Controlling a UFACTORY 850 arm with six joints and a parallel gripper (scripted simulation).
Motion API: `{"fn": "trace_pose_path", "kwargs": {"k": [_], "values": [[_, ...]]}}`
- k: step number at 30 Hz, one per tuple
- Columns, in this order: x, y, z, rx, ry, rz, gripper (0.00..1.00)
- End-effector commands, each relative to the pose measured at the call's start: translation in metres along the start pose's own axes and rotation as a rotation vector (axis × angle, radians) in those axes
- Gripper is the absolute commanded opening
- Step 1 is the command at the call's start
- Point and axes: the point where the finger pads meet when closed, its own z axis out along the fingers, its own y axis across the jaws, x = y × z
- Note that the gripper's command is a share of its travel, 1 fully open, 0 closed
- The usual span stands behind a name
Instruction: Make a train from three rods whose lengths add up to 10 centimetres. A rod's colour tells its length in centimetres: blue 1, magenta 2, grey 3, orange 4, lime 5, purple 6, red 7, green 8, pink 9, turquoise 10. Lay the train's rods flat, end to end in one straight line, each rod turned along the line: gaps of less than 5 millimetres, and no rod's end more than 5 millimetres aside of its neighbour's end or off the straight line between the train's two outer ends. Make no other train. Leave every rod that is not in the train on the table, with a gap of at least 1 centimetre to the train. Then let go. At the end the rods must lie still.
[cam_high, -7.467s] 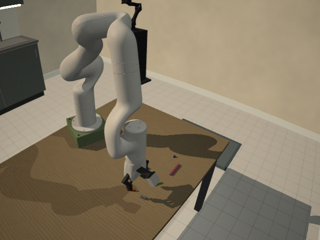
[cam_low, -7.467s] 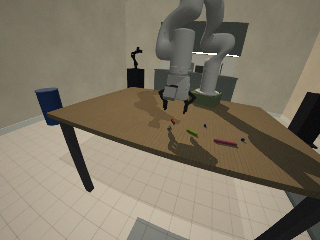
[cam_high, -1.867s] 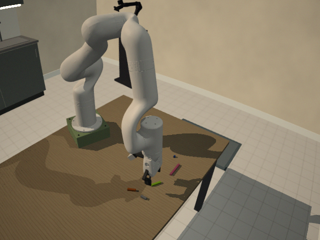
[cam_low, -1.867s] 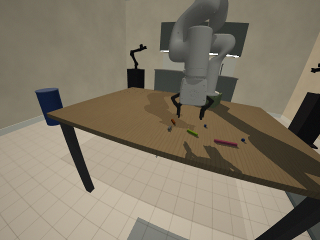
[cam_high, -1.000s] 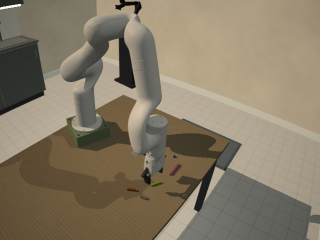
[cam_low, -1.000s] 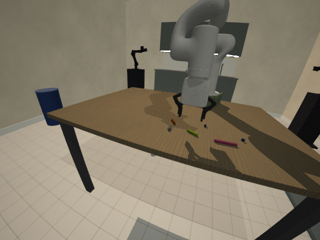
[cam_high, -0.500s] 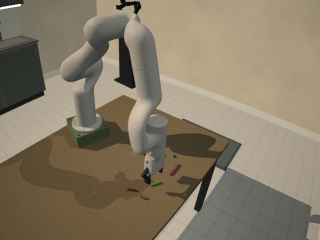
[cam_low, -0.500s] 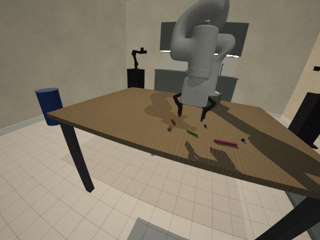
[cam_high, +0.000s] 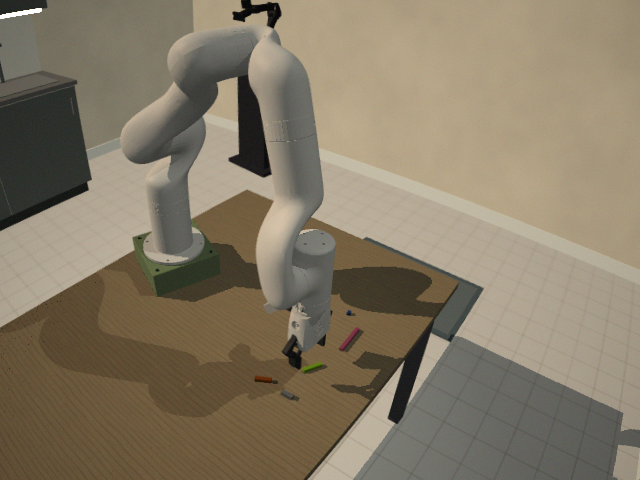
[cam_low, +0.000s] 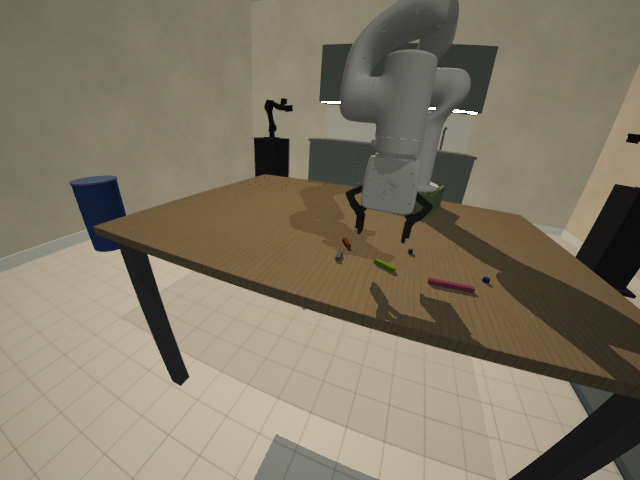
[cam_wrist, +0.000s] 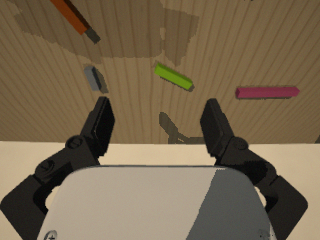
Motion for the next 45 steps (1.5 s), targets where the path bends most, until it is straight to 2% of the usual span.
{"fn": "trace_pose_path", "kwargs": {"k": [1,45], "values": [[-0.0009,-0.0001,-0.0008,0.000,-0.002,0.000,1.00],[-0.0012,0.0006,-0.0007,0.000,-0.002,-0.014,1.00]]}}
